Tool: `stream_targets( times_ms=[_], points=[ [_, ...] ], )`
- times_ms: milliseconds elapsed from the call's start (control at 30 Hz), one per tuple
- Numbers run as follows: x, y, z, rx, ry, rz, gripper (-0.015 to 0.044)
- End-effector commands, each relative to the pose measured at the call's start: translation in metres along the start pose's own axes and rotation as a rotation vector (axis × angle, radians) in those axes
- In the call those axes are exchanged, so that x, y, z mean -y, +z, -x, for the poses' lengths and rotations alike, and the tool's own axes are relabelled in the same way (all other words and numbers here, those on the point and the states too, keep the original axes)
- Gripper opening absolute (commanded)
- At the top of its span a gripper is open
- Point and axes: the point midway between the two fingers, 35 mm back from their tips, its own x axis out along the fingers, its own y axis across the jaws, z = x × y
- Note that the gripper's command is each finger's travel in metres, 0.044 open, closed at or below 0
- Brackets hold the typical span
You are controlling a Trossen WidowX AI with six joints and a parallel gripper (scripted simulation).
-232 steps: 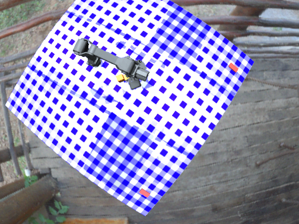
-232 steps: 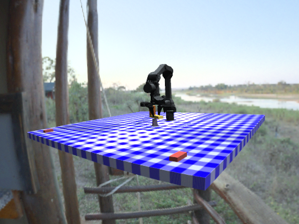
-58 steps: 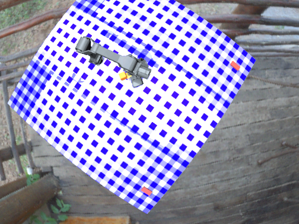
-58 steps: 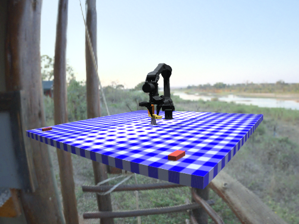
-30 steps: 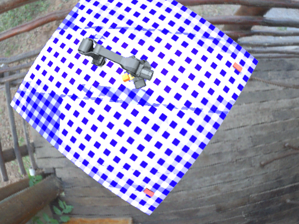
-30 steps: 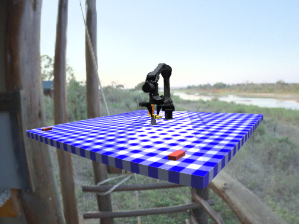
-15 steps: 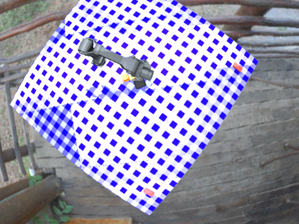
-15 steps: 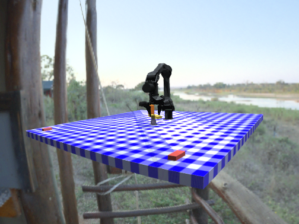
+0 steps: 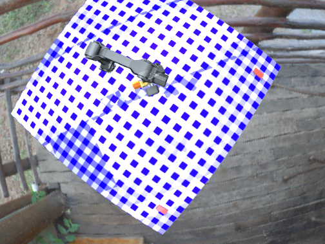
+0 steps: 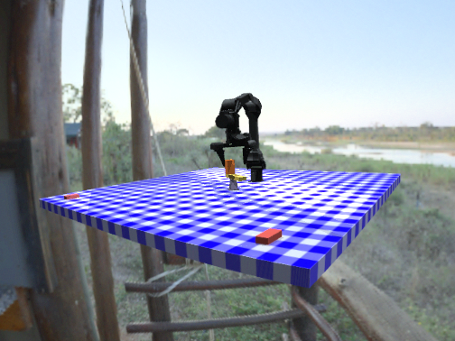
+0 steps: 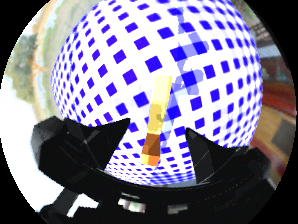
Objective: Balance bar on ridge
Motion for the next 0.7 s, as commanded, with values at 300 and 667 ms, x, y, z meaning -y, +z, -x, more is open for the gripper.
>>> stream_targets(
  times_ms=[300,667],
  points=[
    [-0.0032,-0.0032,0.0481,0.007,-0.007,-0.001,0.044],
    [-0.0032,-0.0032,0.0481,0.007,-0.007,-0.001,0.044]
  ],
)
